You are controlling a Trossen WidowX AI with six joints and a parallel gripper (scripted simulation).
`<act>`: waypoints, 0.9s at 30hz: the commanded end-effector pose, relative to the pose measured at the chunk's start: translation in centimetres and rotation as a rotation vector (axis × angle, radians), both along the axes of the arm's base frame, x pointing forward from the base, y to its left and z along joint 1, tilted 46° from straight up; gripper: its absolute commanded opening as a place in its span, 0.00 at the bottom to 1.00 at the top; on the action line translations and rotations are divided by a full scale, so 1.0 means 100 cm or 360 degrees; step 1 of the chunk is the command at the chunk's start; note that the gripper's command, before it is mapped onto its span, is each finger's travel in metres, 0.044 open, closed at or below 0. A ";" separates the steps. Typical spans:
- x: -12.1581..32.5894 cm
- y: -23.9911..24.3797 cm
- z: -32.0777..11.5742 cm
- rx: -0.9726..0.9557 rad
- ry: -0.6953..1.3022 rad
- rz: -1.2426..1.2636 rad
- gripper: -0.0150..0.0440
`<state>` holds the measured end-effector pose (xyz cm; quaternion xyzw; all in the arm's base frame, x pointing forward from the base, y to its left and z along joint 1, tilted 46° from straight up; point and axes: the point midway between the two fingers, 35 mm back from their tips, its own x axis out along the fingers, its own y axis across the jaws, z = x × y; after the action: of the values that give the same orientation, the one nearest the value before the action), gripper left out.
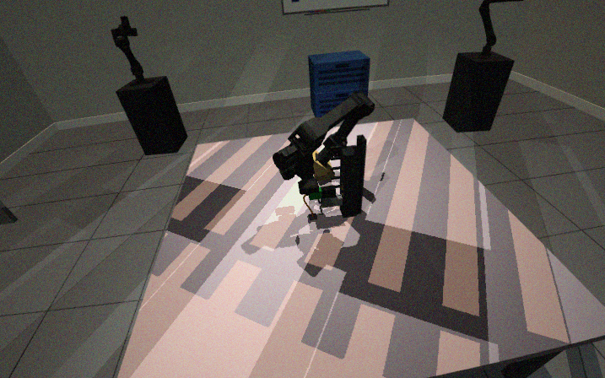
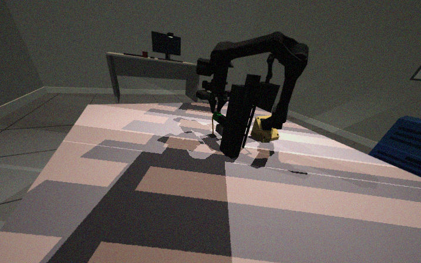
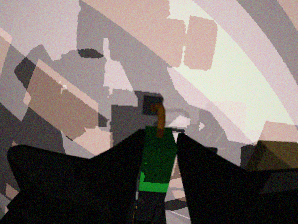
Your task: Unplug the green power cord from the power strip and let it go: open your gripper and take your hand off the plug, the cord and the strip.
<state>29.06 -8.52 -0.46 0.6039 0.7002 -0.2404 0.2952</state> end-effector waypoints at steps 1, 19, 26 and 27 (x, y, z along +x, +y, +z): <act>0.002 0.006 0.004 -0.0010 -0.0020 0.0008 0.43; 0.011 -0.039 -0.025 -0.0017 -0.0022 0.0008 1.00; 0.011 -0.045 -0.029 -0.0017 -0.0023 0.0008 1.00; 0.011 -0.045 -0.029 -0.0017 -0.0023 0.0008 1.00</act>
<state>29.98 -12.60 -3.30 0.6055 0.6975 -0.2404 0.2983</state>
